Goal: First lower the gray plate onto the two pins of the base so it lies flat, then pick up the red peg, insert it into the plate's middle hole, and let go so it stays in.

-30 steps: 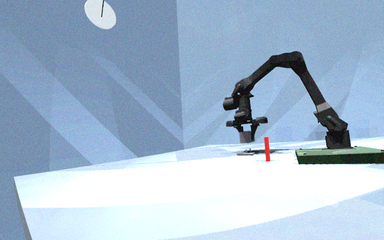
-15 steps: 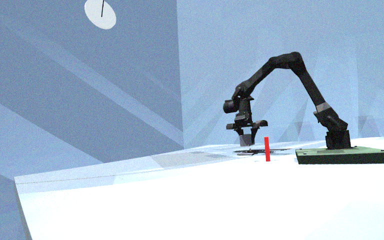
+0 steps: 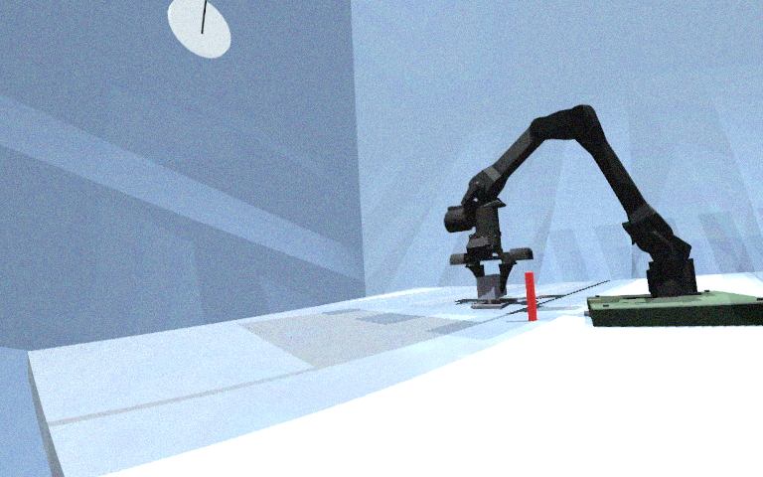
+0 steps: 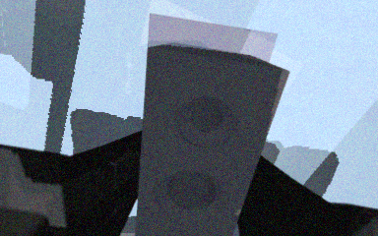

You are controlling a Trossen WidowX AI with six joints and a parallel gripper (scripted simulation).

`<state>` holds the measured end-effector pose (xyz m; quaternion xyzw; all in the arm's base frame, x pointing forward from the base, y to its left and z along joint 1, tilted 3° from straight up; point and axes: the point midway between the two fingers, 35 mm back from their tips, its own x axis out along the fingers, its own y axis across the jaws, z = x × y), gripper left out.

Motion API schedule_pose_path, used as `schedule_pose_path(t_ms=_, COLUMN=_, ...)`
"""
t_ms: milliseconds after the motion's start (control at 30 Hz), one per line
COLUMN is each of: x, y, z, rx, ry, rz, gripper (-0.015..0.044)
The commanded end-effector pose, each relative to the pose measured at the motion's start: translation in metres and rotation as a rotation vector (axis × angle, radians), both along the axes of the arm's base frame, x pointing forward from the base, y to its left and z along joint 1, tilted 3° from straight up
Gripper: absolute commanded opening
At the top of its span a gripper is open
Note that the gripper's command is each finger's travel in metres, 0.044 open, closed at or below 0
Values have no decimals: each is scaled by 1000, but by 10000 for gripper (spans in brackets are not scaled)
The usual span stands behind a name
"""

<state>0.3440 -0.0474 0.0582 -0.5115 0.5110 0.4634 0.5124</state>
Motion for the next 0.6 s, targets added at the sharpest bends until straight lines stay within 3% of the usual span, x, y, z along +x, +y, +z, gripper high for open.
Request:
schedule_pose_path(t_ms=0, x=0, y=0, z=-6, rx=2, ry=3, rz=4, gripper=0)
schedule_pose_path(t_ms=233, x=0, y=0, z=-1, rx=0, ry=1, rz=0, gripper=0)
schedule_pose_path(t_ms=567, x=0, y=0, z=-1, rx=0, ry=1, rz=0, gripper=263)
